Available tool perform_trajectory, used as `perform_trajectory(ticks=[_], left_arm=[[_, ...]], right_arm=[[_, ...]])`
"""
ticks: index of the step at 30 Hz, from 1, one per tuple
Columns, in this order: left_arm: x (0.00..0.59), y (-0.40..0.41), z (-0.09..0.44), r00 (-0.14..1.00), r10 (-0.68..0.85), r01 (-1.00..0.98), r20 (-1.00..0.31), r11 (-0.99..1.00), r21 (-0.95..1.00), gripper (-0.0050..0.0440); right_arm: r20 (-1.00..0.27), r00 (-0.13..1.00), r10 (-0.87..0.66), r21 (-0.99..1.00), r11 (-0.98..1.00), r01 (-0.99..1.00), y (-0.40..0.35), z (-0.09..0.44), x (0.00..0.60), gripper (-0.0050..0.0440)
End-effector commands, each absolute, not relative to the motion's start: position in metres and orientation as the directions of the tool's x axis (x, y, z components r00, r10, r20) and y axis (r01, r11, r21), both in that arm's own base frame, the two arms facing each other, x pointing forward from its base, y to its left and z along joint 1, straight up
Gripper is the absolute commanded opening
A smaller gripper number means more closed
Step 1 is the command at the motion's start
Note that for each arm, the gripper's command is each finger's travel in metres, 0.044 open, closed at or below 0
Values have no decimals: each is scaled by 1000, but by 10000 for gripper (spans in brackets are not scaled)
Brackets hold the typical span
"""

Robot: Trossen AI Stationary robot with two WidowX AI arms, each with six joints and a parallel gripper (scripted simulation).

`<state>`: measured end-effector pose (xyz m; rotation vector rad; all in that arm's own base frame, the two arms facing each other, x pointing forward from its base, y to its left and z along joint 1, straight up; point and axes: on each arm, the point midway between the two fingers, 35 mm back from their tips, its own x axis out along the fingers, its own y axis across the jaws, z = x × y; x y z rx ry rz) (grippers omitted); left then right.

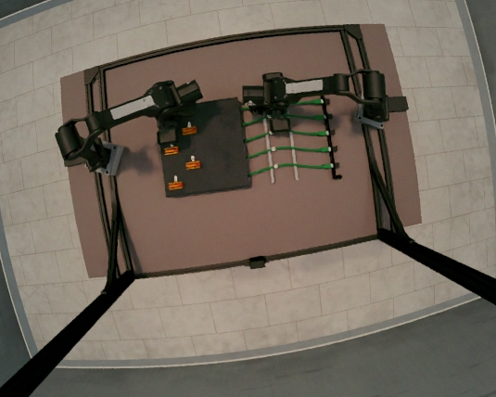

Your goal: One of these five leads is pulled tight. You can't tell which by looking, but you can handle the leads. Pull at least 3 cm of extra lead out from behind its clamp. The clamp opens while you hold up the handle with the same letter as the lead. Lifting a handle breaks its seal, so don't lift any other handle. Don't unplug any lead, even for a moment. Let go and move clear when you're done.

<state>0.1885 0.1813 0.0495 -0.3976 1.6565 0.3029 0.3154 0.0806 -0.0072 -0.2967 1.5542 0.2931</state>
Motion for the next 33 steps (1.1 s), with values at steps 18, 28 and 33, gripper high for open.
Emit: perform_trajectory(ticks=[18,28,33], left_arm=[[191,184,66,-79,-63,-427,-995,904,-23,-50],[191,184,66,-85,-65,-426,-994,904,-23,-50],[191,184,66,-85,-65,-426,-994,904,-23,-50]], right_arm=[[-1000,19,3,-4,930,-367,82,23,320,-50],[-1000,6,0,-3,930,-367,81,42,317,-50],[-1000,6,0,-3,930,-367,81,42,317,-50]])
